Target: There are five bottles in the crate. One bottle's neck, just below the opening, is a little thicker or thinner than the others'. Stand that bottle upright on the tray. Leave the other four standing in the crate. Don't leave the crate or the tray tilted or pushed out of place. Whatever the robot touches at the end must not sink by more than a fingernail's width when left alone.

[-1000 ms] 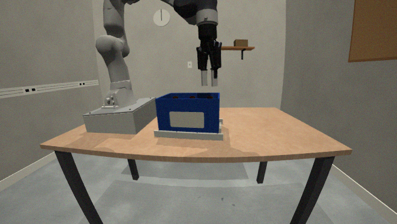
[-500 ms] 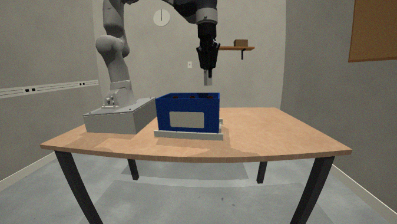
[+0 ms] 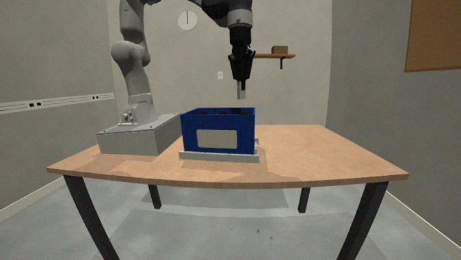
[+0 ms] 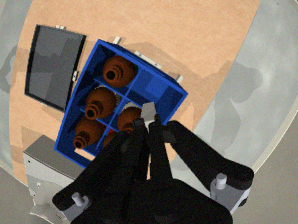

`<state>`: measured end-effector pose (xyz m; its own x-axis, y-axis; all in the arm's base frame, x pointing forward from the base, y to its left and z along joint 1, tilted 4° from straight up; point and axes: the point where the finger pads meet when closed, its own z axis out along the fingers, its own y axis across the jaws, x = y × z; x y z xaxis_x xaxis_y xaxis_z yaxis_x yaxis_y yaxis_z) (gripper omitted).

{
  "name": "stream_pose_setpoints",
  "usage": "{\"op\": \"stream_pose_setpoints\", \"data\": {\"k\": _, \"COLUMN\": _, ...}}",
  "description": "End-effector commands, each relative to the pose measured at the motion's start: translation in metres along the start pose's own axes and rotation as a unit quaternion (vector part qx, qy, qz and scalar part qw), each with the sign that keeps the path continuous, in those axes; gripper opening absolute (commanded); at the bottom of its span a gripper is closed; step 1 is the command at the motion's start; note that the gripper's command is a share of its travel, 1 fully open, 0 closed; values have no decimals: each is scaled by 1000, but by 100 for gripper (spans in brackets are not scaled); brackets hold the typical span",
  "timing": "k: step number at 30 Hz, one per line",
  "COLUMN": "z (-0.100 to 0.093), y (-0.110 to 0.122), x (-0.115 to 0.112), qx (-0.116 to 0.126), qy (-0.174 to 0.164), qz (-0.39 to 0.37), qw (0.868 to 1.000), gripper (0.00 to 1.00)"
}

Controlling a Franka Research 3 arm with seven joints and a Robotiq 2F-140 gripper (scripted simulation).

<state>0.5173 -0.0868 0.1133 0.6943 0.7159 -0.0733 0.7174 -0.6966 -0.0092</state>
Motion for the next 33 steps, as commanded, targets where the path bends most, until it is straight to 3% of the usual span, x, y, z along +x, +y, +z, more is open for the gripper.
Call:
{"op": "stream_pose_setpoints", "data": {"k": 1, "z": -1, "y": 0, "x": 0, "qx": 0, "qy": -1, "qz": 1, "qw": 1000, "gripper": 10}}
{"op": "stream_pose_setpoints", "data": {"k": 14, "z": -1, "y": -1, "x": 1, "qx": 0, "qy": -1, "qz": 1, "qw": 1000, "gripper": 10}}
{"op": "stream_pose_setpoints", "data": {"k": 21, "z": -1, "y": -54, "x": 56, "qx": 0, "qy": -1, "qz": 1, "qw": 1000, "gripper": 10}}
{"op": "stream_pose_setpoints", "data": {"k": 26, "z": -1, "y": -60, "x": 61, "qx": 0, "qy": -1, "qz": 1, "qw": 1000, "gripper": 10}}
{"op": "stream_pose_setpoints", "data": {"k": 27, "z": -1, "y": -60, "x": 61, "qx": 0, "qy": -1, "qz": 1, "qw": 1000, "gripper": 44}}
{"op": "stream_pose_setpoints", "data": {"k": 33, "z": -1, "y": -60, "x": 61, "qx": 0, "qy": -1, "qz": 1, "qw": 1000, "gripper": 44}}
